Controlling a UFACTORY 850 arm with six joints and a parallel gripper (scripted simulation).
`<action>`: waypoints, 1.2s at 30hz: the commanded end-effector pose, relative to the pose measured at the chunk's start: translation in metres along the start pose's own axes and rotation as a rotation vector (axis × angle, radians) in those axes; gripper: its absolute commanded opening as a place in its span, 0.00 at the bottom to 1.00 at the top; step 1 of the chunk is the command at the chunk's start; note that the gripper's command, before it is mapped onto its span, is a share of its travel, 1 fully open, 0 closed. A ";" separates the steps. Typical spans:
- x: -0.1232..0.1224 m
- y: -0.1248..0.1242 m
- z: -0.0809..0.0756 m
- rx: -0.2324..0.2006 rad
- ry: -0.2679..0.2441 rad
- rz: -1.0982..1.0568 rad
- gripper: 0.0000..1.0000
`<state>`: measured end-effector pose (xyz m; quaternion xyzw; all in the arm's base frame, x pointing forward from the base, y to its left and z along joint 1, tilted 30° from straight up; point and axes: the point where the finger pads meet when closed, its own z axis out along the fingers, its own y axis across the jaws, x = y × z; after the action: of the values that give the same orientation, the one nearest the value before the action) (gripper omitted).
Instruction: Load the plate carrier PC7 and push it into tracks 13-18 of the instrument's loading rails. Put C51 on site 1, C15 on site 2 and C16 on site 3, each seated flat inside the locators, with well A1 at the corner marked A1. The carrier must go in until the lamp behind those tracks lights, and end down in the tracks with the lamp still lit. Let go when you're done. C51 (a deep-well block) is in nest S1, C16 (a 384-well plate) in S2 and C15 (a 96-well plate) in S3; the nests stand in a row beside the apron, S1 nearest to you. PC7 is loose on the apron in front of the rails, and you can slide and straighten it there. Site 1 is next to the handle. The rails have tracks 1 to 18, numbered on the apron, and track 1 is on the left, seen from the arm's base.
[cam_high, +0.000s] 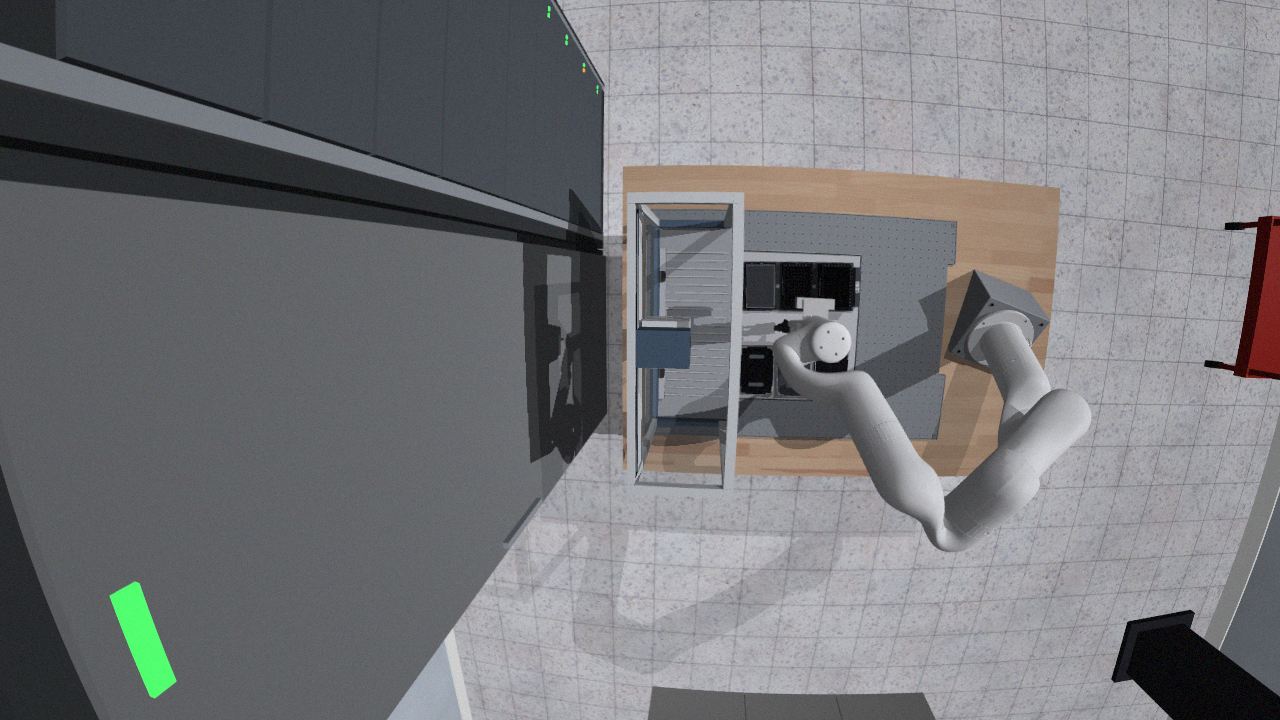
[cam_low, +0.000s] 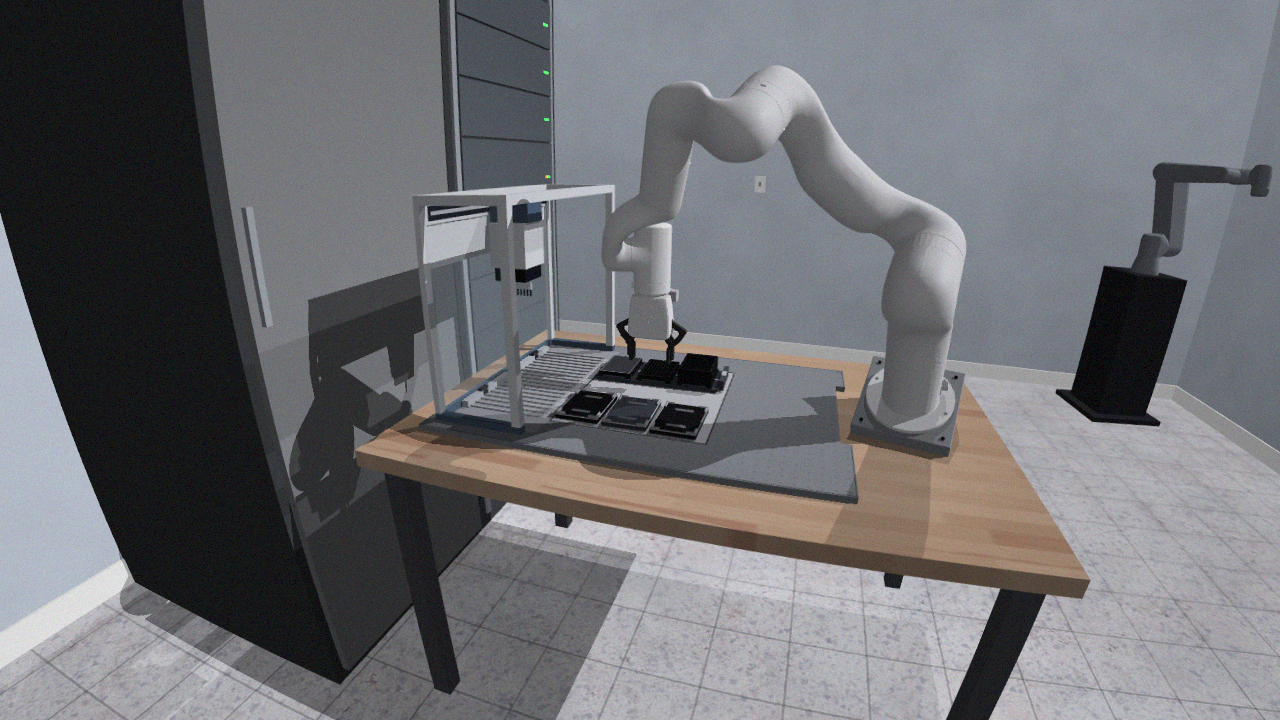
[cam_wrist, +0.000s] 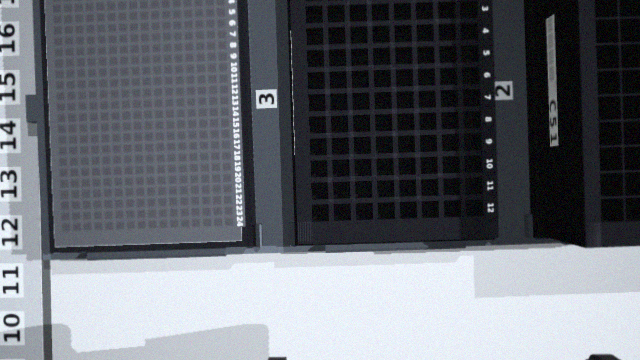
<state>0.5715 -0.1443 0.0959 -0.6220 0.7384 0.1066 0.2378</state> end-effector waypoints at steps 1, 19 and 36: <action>0.000 -0.001 0.006 0.002 0.000 -0.001 1.00; 0.000 -0.001 0.033 0.002 0.000 -0.001 1.00; 0.000 -0.001 0.056 0.002 0.000 -0.001 1.00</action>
<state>0.5829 -0.1206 0.0506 -0.6220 0.7384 0.1066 0.2378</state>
